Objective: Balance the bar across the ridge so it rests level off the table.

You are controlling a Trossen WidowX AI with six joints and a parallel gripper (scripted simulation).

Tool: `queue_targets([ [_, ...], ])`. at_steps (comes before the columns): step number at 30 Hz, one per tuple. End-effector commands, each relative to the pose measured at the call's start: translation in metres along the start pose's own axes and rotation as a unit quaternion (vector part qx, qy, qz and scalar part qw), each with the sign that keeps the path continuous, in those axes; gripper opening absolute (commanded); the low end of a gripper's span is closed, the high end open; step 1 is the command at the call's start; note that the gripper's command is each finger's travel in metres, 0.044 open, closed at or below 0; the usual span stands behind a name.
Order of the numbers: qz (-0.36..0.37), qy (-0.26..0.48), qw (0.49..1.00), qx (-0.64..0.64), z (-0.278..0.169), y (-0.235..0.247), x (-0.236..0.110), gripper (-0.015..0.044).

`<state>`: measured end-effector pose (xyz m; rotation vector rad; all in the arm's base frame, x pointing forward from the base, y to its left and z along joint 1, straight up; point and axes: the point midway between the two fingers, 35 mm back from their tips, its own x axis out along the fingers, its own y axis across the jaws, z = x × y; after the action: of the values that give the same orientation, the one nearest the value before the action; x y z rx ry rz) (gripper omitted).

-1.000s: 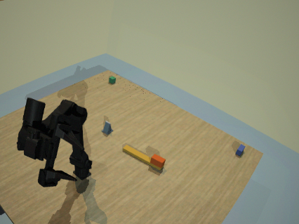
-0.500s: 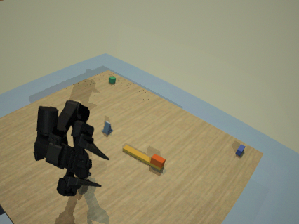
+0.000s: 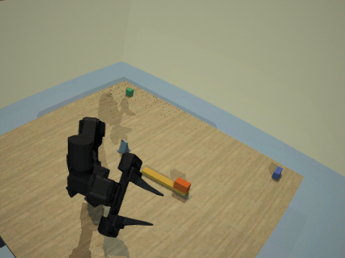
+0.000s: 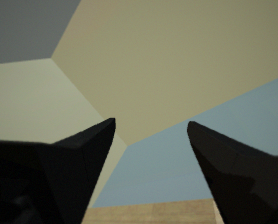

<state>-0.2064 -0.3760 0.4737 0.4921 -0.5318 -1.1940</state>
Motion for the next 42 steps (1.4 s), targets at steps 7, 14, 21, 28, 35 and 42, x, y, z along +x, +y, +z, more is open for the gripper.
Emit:
queue_targets([
  [7,0.000,0.020,1.000,-0.020,-0.036,0.007,0.038,0.0315],
  [14,-0.001,0.042,0.998,-0.046,-0.059,0.012,0.057,0.0315],
  [21,0.008,0.080,0.996,-0.033,-0.093,0.024,0.075,0.0315],
  [28,0.019,0.117,0.992,-0.043,-0.125,0.038,0.090,0.0315],
  [35,0.041,0.156,0.984,-0.070,-0.158,0.057,0.103,0.0315],
  [42,0.053,0.193,0.973,-0.116,-0.193,0.071,0.116,0.0315],
])
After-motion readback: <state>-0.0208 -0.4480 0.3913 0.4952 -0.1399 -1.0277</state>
